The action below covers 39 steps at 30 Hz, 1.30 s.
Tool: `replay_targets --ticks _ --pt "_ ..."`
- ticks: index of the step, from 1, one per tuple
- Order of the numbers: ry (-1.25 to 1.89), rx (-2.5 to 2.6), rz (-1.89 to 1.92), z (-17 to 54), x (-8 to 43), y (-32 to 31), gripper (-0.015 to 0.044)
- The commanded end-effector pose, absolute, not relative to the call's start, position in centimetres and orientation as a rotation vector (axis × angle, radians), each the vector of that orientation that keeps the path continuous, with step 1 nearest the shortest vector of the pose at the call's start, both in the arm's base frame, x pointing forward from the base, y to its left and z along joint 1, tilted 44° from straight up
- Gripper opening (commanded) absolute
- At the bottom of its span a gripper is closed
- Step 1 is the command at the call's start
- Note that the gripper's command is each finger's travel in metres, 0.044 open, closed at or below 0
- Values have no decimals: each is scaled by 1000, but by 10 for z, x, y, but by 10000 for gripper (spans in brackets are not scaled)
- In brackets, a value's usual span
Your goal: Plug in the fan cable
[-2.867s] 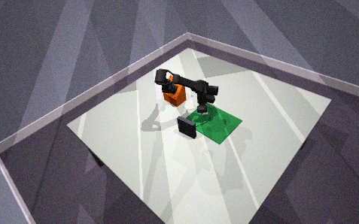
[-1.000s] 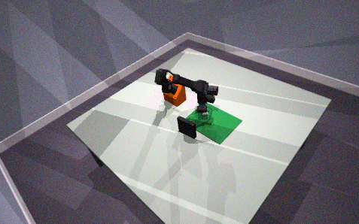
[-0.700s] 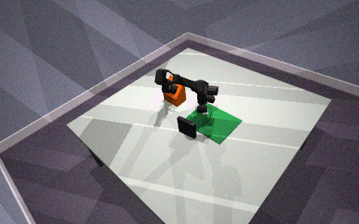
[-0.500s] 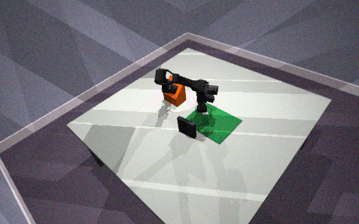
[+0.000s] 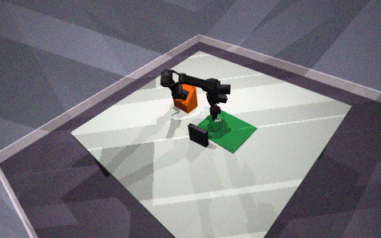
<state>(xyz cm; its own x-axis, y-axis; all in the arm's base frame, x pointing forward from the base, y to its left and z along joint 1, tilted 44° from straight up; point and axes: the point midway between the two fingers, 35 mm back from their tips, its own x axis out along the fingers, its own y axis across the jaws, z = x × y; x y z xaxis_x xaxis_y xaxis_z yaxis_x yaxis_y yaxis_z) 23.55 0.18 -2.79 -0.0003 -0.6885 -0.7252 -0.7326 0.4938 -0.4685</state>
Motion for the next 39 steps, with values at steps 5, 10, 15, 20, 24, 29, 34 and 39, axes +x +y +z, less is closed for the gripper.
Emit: replay_targets --ticks 5,10,15,20,24,29,34,39 --pt "1718 -1219 60 -38 234 -7 440" --pt "1719 -1219 60 -44 234 -13 440" --pt "1719 -1219 59 -49 234 -19 440" --pt "1719 -1220 58 -55 233 -25 440" --pt "1720 -1221 57 -59 233 -29 440" --pt "1717 -1212 57 -59 234 -28 414" --pt "1717 -1212 57 -59 234 -28 282" --pt "1717 -1212 57 -59 234 -28 151"
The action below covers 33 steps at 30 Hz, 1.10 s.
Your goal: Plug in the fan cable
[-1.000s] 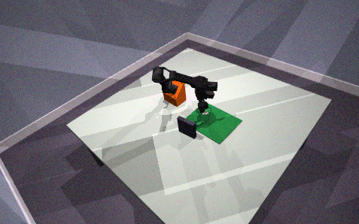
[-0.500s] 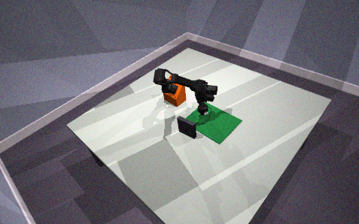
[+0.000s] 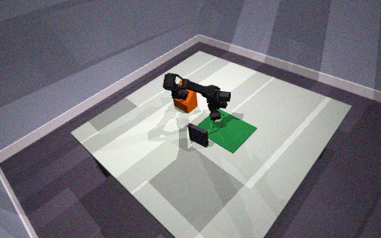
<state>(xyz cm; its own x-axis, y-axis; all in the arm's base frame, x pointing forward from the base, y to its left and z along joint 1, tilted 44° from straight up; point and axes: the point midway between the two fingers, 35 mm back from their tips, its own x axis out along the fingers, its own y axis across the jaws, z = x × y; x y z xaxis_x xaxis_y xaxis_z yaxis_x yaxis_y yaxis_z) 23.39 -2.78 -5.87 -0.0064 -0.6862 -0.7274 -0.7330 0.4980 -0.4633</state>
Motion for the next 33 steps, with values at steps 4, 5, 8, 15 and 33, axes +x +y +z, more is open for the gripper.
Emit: replay_targets --ticks 4,5,8,15,33 --pt "1717 -1212 57 -59 234 -28 46" --pt "1717 -1212 57 -59 234 -28 20" --pt "1717 -1212 57 -59 234 -28 0" --pt "1719 -1219 59 -23 234 7 0" --pt "1614 -869 -326 -24 239 7 0"
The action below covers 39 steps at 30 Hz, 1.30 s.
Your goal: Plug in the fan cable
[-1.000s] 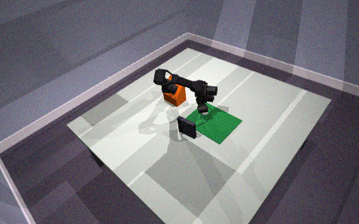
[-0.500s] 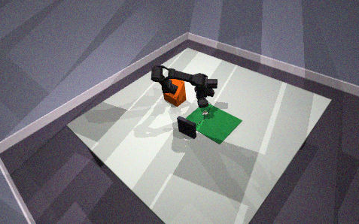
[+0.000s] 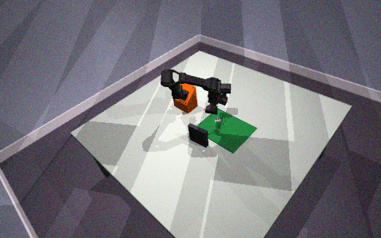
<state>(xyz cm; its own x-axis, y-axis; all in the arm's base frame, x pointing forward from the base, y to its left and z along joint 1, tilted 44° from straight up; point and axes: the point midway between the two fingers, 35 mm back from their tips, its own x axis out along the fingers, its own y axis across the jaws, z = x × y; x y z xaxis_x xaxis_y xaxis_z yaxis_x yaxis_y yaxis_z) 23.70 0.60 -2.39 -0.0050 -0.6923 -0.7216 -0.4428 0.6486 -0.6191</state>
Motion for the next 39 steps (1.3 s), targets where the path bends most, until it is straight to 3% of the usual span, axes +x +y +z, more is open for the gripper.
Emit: replay_targets --ticks 1,39 --pt "1603 -843 -353 -24 239 7 0" --pt "1011 182 -1213 -24 251 7 0"
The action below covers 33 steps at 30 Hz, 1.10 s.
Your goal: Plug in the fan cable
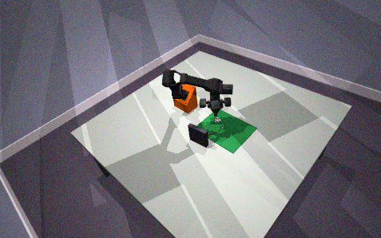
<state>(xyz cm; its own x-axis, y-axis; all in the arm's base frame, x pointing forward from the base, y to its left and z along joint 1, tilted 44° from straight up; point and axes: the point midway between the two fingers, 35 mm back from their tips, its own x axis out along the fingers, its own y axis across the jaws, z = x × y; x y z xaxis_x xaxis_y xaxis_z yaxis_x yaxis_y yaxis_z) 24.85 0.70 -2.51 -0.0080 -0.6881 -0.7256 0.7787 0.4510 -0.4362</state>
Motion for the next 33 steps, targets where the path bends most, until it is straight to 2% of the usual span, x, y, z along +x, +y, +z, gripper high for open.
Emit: replay_targets --ticks 1,26,33 --pt "991 209 -1231 -24 251 7 0" --pt "415 863 -1591 -25 258 7 0" --pt "13 1233 -1723 -26 263 6 0"
